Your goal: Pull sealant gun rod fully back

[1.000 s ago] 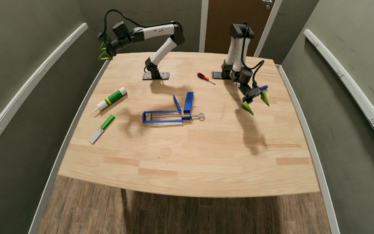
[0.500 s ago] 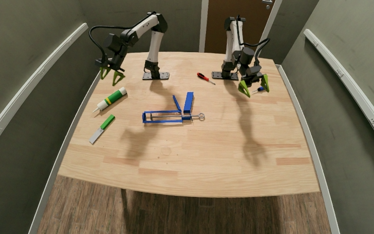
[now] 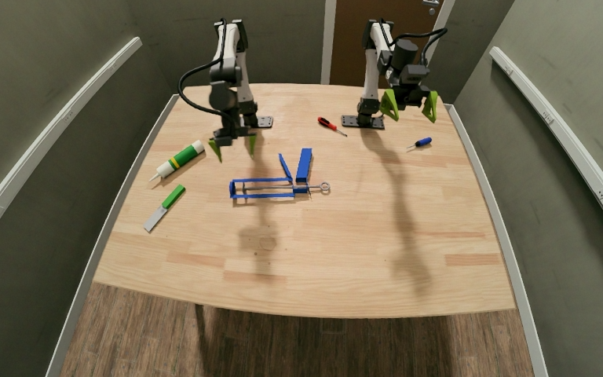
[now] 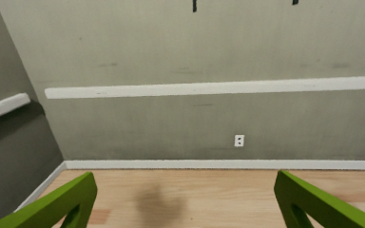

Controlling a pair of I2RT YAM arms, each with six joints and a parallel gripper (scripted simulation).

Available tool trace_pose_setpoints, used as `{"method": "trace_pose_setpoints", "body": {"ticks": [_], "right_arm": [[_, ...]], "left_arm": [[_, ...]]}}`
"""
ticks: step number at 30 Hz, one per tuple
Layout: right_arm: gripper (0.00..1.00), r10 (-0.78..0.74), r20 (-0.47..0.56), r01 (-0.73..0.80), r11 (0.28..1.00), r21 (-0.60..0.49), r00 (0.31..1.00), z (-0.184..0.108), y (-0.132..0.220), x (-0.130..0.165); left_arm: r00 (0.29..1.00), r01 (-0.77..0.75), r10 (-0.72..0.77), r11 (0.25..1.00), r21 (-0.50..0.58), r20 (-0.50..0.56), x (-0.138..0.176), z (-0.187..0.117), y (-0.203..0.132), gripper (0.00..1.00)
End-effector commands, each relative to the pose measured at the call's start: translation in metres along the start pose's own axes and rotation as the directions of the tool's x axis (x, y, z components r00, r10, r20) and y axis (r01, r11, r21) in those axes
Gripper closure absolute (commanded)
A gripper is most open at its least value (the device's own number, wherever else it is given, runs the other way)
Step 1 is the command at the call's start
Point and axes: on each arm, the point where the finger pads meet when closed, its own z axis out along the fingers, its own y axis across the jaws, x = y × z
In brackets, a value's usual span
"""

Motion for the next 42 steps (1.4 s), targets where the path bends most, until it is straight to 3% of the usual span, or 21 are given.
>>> {"method": "trace_pose_setpoints", "body": {"ticks": [1, 3, 5, 8, 15, 28, 29, 37, 39, 42], "right_arm": [[0.0, -0.081, -0.093, 0.072, 0.992, -0.102, 0.992, 0.01, 0.052, 0.004], [0.0, -0.142, -0.119, 0.124, 0.981, -0.148, 0.983, 0.014, 0.079, 0.008], [0.0, -0.142, -0.119, 0.124, 0.981, -0.148, 0.983, 0.014, 0.079, 0.008], [0.0, -0.241, -0.164, 0.204, 0.956, -0.213, 0.957, 0.021, 0.119, 0.02], [0.0, -0.361, -0.187, 0.297, 0.907, -0.298, 0.914, 0.022, 0.171, 0.036], [0.0, -0.367, -0.174, 0.307, 0.904, -0.297, 0.914, 0.024, 0.175, 0.034], [0.11, -0.367, -0.193, 0.303, 0.906, -0.296, 0.91, 0.023, 0.174, 0.038], [0.12, -0.183, -0.413, 0.115, 0.976, -0.183, 0.892, 0.042, 0.169, 0.045], [0.12, -0.183, -0.413, 0.115, 0.976, -0.183, 0.892, 0.042, 0.169, 0.045], [0.12, -0.096, -0.492, 0.045, 0.992, -0.115, 0.865, 0.061, 0.173, 0.042]], "left_arm": [[0.998, 0.043, -0.041, 0.997, 0.058, -0.045, -0.009, 0.001, -0.012, 0.0], [0.998, 0.047, -0.045, 0.997, 0.065, -0.034, -0.016, 0.001, -0.014, 0.0], [0.998, 0.047, -0.045, 0.997, 0.065, -0.034, -0.016, 0.001, -0.014, 0.0], [0.999, 0.047, -0.047, 0.997, 0.068, -0.003, -0.031, -0.003, -0.014, 0.0], [0.999, 0.047, -0.047, 0.997, 0.068, 0.001, -0.033, -0.003, -0.014, 0.0], [0.999, 0.04, -0.04, 0.998, 0.056, 0.004, -0.03, -0.004, -0.011, 0.0], [0.999, 0.04, -0.04, 0.998, 0.056, 0.004, -0.03, -0.004, -0.011, 0.0], [0.999, 0.04, -0.04, 0.998, 0.056, 0.004, -0.03, -0.004, -0.011, 0.0], [0.999, 0.04, -0.04, 0.998, 0.056, 0.004, -0.03, -0.004, -0.011, 0.0], [0.999, 0.04, -0.04, 0.998, 0.056, 0.004, -0.03, -0.004, -0.011, 0.0]]}}
